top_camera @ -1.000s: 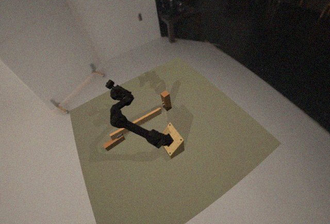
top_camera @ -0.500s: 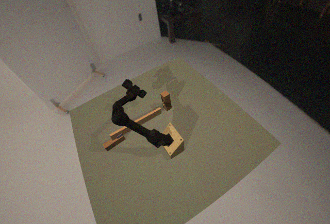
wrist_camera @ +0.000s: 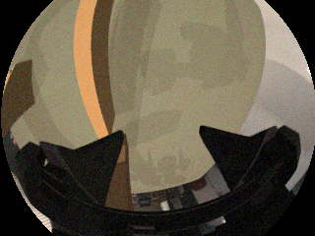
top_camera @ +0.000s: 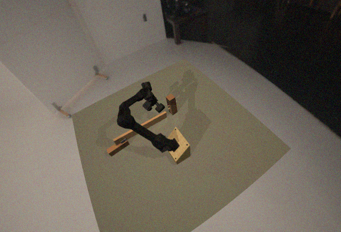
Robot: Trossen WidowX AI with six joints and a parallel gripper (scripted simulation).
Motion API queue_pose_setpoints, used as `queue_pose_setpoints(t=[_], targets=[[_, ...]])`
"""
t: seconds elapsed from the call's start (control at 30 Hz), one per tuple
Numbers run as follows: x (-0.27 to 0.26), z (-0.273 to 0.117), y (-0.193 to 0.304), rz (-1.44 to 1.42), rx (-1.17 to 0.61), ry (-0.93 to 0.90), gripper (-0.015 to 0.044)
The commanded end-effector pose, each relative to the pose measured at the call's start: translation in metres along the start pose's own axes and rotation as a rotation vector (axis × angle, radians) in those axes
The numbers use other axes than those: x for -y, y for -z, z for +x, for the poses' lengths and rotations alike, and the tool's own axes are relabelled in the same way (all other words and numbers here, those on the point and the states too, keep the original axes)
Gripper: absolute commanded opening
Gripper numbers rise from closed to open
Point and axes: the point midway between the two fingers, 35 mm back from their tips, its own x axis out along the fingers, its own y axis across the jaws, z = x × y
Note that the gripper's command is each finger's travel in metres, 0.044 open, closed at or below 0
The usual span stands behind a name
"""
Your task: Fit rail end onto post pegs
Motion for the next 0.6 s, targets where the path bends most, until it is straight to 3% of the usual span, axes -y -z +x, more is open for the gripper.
queue_pose_setpoints(t=[0.0,0.57], targets=[[-0.062,-0.025,-0.036,0.083,0.211,-0.188,0.0440],[-0.065,-0.016,-0.042,0.089,0.223,-0.197,0.0440]])
